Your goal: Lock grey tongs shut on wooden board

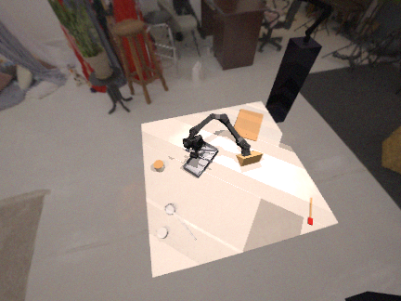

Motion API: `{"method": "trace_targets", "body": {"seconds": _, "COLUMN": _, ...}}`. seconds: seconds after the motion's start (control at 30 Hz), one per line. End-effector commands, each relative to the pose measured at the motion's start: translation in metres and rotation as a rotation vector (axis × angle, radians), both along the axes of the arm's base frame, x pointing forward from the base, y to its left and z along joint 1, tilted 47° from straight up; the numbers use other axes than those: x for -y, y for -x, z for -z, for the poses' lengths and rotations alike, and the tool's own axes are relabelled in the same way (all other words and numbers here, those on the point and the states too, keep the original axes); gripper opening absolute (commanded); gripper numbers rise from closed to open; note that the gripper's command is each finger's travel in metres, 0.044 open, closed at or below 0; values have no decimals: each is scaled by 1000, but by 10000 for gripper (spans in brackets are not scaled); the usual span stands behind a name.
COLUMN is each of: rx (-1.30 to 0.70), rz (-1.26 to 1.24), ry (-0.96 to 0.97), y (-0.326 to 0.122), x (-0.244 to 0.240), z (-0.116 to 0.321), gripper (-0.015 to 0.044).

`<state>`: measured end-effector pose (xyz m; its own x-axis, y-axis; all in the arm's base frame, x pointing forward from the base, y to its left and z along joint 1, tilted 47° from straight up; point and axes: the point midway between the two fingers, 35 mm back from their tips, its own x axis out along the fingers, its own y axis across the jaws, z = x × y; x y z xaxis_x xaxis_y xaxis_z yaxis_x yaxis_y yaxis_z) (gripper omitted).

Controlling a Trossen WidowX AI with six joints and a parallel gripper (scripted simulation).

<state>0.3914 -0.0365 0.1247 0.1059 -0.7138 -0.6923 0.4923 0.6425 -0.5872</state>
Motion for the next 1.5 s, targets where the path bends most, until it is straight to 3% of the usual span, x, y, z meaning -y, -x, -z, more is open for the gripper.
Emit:
{"method": "trace_targets", "body": {"seconds": 0.0, "rx": -7, "rz": -1, "ry": 8, "y": 1, "x": 7, "z": 6, "gripper": 440}}
{"method": "trace_targets", "body": {"seconds": 0.6, "rx": -7, "rz": 0, "ry": 12, "y": 2, "x": 25, "z": 21, "gripper": 440}}
{"method": "trace_targets", "body": {"seconds": 0.7, "rx": 0, "rz": 2, "ry": 5, "y": 0, "x": 22, "z": 19, "gripper": 361}}
{"method": "trace_targets", "body": {"seconds": 1.47, "rx": 0, "rz": 2, "ry": 5, "y": 0, "x": 22, "z": 19, "gripper": 208}}
